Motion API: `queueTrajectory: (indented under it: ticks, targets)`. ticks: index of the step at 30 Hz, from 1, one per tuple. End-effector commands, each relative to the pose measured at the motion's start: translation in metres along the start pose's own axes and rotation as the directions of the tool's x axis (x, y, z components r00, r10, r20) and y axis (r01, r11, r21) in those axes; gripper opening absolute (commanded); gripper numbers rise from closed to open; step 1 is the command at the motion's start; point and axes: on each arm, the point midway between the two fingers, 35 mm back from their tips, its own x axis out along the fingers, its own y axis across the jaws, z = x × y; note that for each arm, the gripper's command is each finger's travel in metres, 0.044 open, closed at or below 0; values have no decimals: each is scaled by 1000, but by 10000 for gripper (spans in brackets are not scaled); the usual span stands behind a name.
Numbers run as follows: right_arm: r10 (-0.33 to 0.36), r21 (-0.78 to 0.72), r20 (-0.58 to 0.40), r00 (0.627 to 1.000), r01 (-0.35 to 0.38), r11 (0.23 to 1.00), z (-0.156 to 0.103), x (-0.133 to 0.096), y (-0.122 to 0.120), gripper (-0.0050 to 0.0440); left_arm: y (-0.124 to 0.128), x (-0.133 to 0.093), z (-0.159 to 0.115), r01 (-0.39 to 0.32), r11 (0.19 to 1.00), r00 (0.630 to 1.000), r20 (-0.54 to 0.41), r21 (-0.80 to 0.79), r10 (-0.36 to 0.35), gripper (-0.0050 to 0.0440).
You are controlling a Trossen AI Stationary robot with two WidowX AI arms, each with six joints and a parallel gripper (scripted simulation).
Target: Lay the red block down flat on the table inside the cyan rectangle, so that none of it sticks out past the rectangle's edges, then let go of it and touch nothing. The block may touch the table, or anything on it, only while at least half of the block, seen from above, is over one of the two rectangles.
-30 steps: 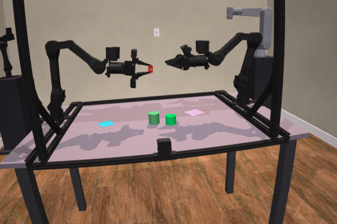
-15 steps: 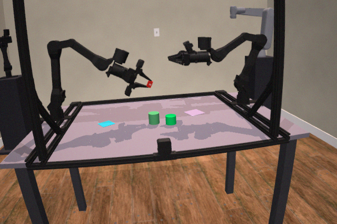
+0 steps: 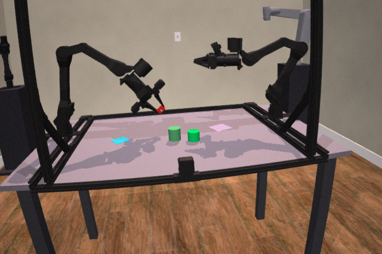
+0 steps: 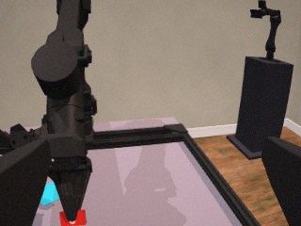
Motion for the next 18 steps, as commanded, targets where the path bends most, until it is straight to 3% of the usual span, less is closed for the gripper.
queueTrajectory:
  ticks: [1,5,7,9,18]
  targets:
    - [-22,3,22,1000,21,1000,13,-5,-7,440,-15,1,0,98,995,995,-1,2,-98,0]
    - [-47,3,26,999,47,999,19,-12,-16,440,-34,-3,0,215,977,977,-1,2,-215,0]
    - [-47,3,26,999,47,999,19,-12,-16,440,-34,-3,0,215,977,977,-1,2,-215,0]
    - [-60,3,28,998,60,998,22,-15,-20,440,-43,-6,0,272,962,962,-1,2,-272,0]
    - [-117,2,36,992,117,993,34,-31,-38,440,-81,-30,0,516,856,856,-2,2,-516,0]
